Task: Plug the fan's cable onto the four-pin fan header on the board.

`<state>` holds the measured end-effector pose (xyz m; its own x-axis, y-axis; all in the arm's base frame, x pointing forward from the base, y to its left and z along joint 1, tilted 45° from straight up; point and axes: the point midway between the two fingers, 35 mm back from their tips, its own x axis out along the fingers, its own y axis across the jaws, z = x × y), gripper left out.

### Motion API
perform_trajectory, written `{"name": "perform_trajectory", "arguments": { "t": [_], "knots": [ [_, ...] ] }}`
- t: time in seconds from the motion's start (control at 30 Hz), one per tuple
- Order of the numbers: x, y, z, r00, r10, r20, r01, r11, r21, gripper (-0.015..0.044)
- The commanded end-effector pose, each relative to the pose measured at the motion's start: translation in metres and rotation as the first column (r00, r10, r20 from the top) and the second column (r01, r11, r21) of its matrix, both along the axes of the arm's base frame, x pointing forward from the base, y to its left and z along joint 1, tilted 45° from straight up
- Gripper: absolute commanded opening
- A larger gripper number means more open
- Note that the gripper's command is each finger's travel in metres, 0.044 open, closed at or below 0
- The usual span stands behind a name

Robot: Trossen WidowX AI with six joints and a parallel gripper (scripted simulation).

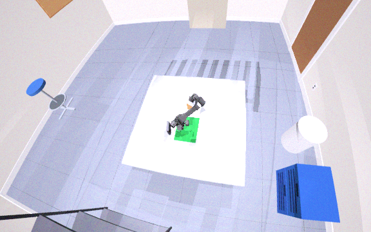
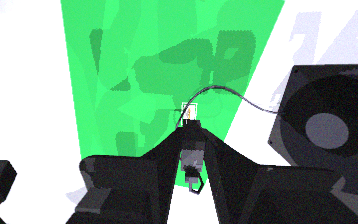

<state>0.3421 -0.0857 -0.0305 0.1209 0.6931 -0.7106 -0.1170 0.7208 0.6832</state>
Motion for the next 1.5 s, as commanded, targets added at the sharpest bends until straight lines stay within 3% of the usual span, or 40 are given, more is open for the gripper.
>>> {"name": "perform_trajectory", "arguments": {
  "t": [0.0,1.47],
  "knots": [
    [0.0,0.002,-0.002,1.0,-0.002,-0.008,0.002,1.0,0.0,0.0],
    [0.003,0.018,-0.017,1.0,-0.004,-0.009,0.004,1.0,0.002,0.0]
  ]
}}
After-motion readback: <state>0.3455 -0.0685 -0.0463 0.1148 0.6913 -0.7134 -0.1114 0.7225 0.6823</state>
